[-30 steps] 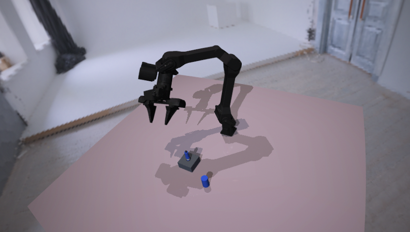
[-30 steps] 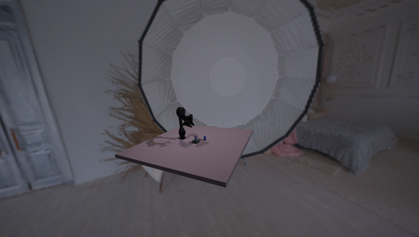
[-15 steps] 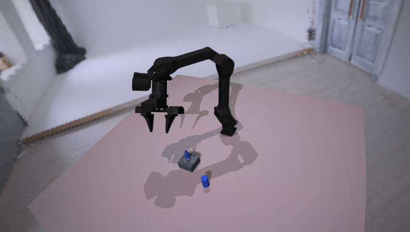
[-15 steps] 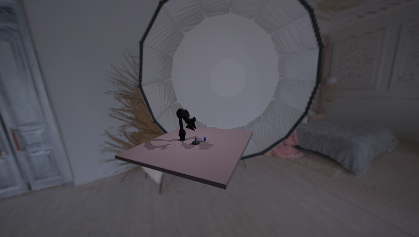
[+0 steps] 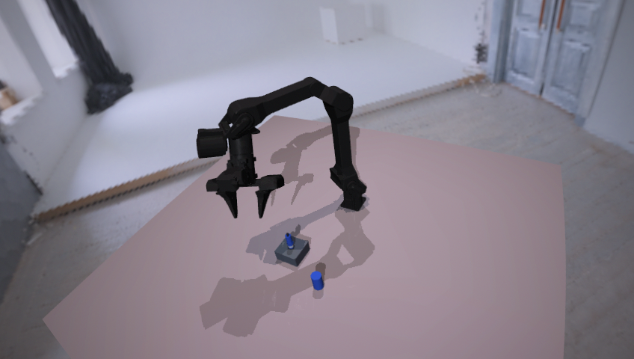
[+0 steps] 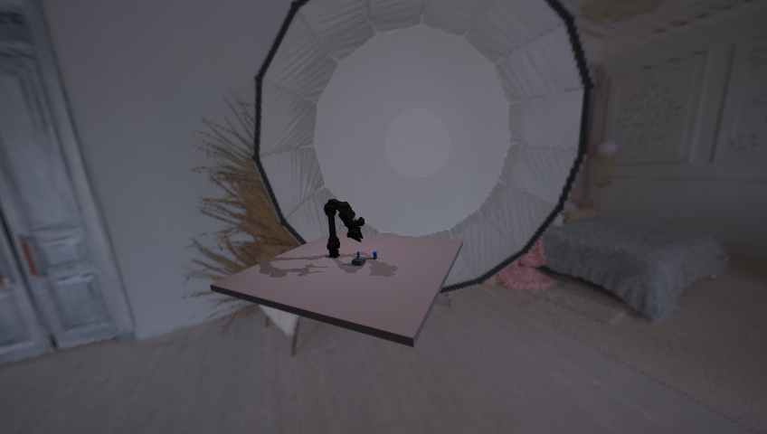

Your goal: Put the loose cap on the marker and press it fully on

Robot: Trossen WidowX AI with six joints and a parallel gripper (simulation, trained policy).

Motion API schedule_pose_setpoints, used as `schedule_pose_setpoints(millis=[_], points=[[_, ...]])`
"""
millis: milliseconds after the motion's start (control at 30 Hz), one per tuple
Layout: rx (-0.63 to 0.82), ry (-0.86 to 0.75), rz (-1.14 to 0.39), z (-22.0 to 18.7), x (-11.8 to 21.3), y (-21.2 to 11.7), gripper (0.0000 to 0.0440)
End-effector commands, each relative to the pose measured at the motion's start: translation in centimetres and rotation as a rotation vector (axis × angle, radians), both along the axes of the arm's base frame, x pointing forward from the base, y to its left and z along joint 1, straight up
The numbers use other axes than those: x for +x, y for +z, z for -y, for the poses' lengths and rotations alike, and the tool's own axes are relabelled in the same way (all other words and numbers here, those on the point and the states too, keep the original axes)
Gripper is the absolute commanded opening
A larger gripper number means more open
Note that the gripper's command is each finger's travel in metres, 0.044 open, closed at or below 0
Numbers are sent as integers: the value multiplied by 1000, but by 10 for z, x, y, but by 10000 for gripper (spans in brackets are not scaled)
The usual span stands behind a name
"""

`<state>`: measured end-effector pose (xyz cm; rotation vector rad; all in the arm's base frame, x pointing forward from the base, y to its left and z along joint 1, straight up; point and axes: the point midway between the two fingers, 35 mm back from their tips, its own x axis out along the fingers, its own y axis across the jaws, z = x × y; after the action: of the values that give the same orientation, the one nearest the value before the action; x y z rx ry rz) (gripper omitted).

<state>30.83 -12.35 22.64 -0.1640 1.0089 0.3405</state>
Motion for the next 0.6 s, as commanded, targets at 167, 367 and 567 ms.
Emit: schedule_pose_setpoints(millis=[167, 367, 567], points=[[-20, 49, -54, -9, 11, -9, 322], [-31, 81, -94, -17, 18, -16, 322], [-41, 112, -135, -26, 23, -24, 323]])
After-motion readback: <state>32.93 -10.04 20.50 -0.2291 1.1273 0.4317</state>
